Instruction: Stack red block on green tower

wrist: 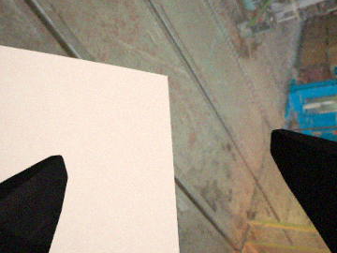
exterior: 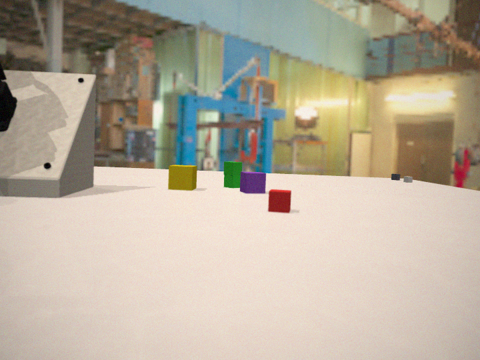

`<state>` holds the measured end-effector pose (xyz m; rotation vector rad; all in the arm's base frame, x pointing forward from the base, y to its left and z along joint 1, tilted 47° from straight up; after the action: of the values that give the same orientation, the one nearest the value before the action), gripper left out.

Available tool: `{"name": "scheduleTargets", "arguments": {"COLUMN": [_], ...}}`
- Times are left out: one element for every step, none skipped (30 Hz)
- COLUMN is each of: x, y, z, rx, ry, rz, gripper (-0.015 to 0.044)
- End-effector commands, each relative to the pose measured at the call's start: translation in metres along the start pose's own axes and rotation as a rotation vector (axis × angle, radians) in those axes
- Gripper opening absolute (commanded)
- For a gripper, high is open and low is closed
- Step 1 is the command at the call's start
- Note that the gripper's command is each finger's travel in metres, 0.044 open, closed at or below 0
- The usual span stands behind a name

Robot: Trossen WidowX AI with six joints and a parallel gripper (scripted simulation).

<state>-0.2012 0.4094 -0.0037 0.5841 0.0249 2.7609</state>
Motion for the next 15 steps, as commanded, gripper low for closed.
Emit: {"name": "scheduleTargets", "arguments": {"x": [-0.001,-0.005,-0.011,-0.018,-0.026,-0.034,-0.042,-0.05,-0.059,-0.068,-0.076,-0.086,-0.095,-0.104,-0.114], "y": [-0.001,-0.005,-0.01,-0.017,-0.023,-0.029,-0.036,-0.042,-0.048,-0.054,-0.06,-0.065,-0.07,-0.075,-0.079], "z": [0.001,0.003,0.007,0.011,0.016,0.021,0.026,0.032,0.038,0.045,0.051,0.057,0.063,0.07,0.076], "rx": [-0.003,-0.011,-0.026,-0.043,-0.06,-0.077,-0.094,-0.112,-0.129,-0.146,-0.163,-0.18,-0.197,-0.213,-0.23], "ry": [0.0,0.001,0.003,0.004,0.006,0.008,0.014,0.024,0.034,0.044,0.054,0.064,0.073,0.083,0.093], "rz": [-0.007,-0.029,-0.065,-0.108,-0.152,-0.196,-0.239,-0.281,-0.322,-0.364,-0.406,-0.448,-0.49,-0.532,-0.574], "gripper": [0.0426,0.044,0.044,0.044,0.044,0.044,0.044,0.044,0.044,0.044,0.044,0.044,0.044,0.044,0.044]}}
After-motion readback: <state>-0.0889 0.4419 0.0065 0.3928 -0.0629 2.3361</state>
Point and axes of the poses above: the point midway between the two fingers, 35 mm back from their tips, its own z axis back along the fingers, its own y axis across the jaws, x = y × z, the point moved 9 cm from there along z, back along the fingers, and after that the axes turned 12 degrees about -z, right-handed, at the moved point
